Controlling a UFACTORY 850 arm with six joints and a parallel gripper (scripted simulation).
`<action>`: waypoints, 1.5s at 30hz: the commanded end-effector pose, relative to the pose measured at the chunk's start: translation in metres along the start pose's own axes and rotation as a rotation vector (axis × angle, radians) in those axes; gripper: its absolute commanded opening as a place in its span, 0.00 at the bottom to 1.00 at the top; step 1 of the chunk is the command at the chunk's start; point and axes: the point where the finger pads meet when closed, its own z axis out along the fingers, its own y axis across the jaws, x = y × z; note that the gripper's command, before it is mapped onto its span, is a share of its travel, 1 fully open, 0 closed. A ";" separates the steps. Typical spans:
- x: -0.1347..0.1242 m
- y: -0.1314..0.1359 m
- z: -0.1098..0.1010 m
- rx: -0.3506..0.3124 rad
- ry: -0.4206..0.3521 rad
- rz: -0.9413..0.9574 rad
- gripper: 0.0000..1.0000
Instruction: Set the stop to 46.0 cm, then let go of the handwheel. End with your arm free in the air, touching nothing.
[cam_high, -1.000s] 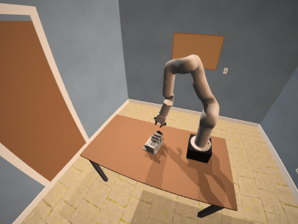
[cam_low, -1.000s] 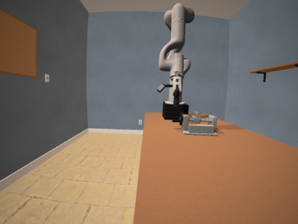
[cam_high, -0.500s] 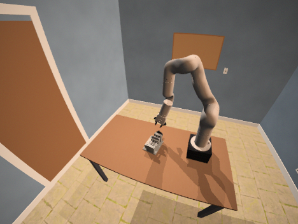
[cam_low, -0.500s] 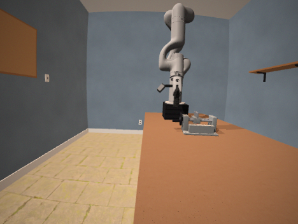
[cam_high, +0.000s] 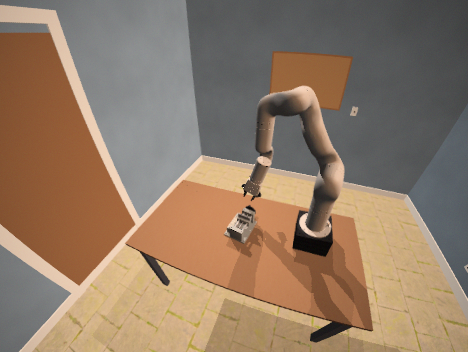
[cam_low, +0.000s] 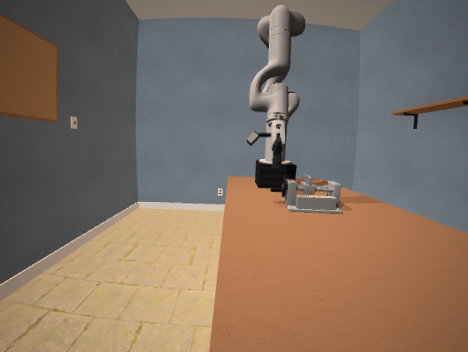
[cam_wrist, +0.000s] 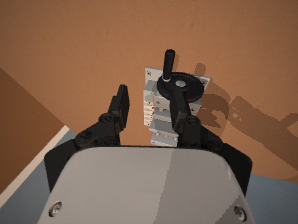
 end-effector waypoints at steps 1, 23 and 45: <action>0.000 -0.001 0.000 0.002 0.000 0.000 0.57; 0.005 0.013 0.036 0.002 0.000 0.000 0.57; 0.005 0.028 0.092 0.002 0.000 0.000 0.57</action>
